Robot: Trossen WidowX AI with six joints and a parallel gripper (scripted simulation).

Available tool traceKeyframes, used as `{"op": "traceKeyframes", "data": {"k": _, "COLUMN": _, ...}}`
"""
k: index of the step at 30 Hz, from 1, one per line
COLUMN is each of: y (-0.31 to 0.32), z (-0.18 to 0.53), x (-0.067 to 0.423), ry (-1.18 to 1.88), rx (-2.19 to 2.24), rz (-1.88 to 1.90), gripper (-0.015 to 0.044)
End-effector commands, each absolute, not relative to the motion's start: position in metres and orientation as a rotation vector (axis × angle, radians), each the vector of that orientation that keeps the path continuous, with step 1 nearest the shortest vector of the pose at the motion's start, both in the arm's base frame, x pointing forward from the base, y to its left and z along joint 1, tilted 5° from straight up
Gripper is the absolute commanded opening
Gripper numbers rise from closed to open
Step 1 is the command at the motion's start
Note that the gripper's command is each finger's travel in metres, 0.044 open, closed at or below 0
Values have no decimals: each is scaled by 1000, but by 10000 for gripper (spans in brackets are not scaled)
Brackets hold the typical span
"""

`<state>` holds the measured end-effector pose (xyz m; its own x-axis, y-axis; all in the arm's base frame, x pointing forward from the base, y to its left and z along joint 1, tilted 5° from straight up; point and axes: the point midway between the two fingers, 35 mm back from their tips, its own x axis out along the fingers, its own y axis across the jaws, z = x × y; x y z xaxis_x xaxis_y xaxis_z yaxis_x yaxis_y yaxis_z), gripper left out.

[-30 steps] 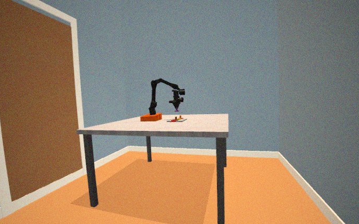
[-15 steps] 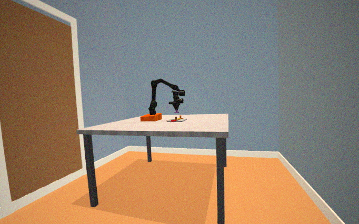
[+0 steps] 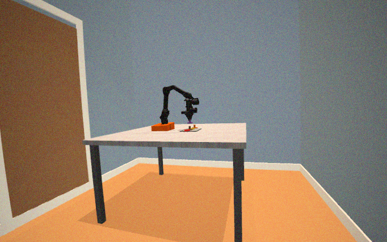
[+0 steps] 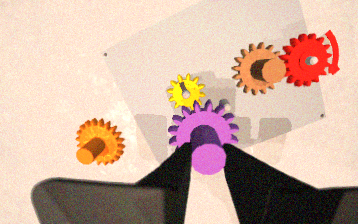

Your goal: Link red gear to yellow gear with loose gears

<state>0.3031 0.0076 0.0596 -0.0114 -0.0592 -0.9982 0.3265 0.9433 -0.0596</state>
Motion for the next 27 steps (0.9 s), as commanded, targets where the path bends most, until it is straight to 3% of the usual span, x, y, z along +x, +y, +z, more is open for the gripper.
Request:
{"op": "traceKeyframes", "data": {"k": 1, "y": -1, "z": 55, "x": 302, "ry": 1562, "rx": 202, "rz": -312, "gripper": 0}}
{"op": "traceKeyframes", "data": {"k": 27, "y": -22, "z": 52, "x": 303, "ry": 1520, "rx": 387, "rz": -507, "gripper": 0}}
